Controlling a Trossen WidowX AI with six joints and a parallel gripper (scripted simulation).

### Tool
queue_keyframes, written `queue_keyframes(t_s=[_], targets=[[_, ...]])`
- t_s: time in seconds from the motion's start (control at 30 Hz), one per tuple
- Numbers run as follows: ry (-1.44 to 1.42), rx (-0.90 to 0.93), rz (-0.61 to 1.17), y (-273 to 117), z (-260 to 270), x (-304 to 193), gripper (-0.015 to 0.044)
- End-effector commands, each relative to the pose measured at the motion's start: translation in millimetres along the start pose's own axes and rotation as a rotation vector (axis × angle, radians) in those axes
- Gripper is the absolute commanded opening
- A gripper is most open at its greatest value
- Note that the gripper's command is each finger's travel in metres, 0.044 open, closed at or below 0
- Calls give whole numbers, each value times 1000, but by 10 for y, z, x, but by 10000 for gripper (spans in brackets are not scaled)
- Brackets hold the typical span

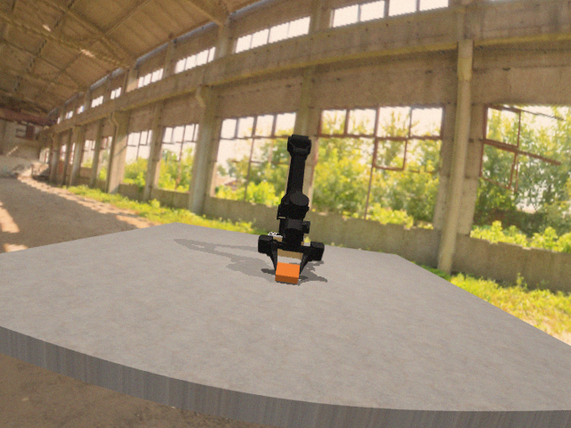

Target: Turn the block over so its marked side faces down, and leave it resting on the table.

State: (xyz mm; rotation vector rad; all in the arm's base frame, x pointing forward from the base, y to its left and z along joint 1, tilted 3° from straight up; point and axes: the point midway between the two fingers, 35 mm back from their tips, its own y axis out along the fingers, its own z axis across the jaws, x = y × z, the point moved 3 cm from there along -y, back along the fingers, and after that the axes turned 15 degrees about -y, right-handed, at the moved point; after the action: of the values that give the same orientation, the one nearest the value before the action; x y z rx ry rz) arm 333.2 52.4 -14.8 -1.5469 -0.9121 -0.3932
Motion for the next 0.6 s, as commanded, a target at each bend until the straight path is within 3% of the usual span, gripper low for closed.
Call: queue_keyframes(t_s=[0.0, 0.57], targets=[[-5, -6, -13, 24, 29, -133, 0], [4, -61, -217, -83, 52, -290, 0]])
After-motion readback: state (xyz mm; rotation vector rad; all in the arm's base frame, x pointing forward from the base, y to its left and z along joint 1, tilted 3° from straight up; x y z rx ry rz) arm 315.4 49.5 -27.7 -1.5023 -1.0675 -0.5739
